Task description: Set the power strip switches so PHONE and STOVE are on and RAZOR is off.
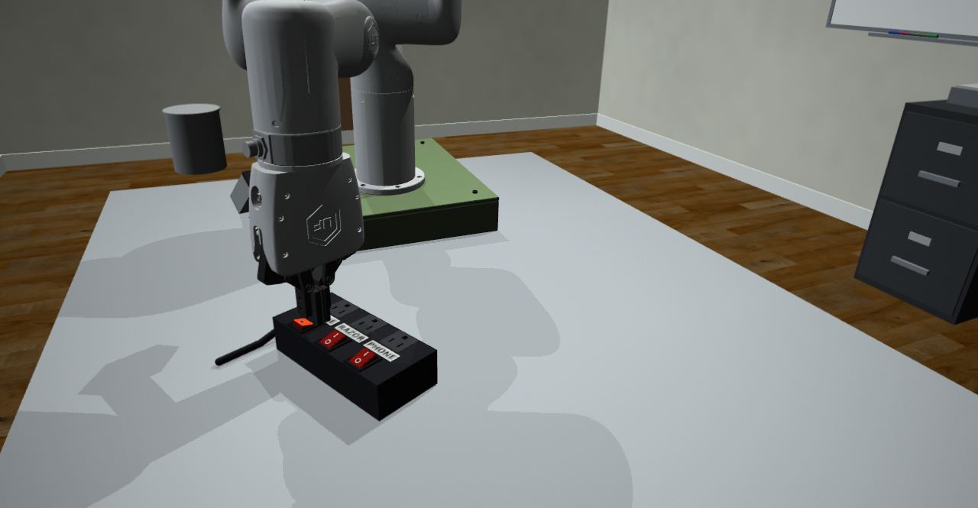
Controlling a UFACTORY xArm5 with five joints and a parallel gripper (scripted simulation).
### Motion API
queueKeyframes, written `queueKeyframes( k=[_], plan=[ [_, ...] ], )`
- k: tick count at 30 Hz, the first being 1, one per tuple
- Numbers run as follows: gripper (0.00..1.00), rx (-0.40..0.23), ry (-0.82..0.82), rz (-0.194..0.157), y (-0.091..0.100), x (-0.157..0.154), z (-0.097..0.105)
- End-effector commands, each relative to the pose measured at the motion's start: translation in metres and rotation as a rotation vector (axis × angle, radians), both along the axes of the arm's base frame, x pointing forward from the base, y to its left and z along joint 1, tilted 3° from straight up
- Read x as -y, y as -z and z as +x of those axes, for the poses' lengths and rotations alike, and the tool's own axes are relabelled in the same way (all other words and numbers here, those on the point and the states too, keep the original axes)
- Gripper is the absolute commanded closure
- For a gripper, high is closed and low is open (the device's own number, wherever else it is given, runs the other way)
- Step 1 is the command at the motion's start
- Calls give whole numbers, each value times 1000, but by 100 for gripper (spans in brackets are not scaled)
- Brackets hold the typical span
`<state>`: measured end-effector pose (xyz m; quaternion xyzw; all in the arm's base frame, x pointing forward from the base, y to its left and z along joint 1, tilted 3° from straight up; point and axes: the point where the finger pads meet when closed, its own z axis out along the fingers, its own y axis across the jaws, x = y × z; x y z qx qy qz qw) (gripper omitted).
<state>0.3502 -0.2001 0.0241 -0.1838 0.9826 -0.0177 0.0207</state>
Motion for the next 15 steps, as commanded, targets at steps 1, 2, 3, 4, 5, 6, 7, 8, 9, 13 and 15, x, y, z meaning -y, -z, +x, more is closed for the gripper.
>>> queueKeyframes(
  k=[1,2,3,4,5,6,7,8,9,13,15],
  plan=[
    [100,2,-1,-1,0,0,1],
    [100,2,-1,-1,-1,0,1],
    [100,2,-1,-1,-1,0,1],
    [100,2,-1,-1,-1,0,1],
    [100,2,-1,-1,-1,0,1],
    [100,2,-1,-1,-2,0,1],
    [100,2,-1,-1,-3,0,1],
    [100,2,-1,-1,-4,0,1],
    [100,2,-1,-1,-6,0,1],
    [100,2,-1,-1,-17,-1,0],
    [100,2,-1,-1,-23,-1,0]
  ],
)
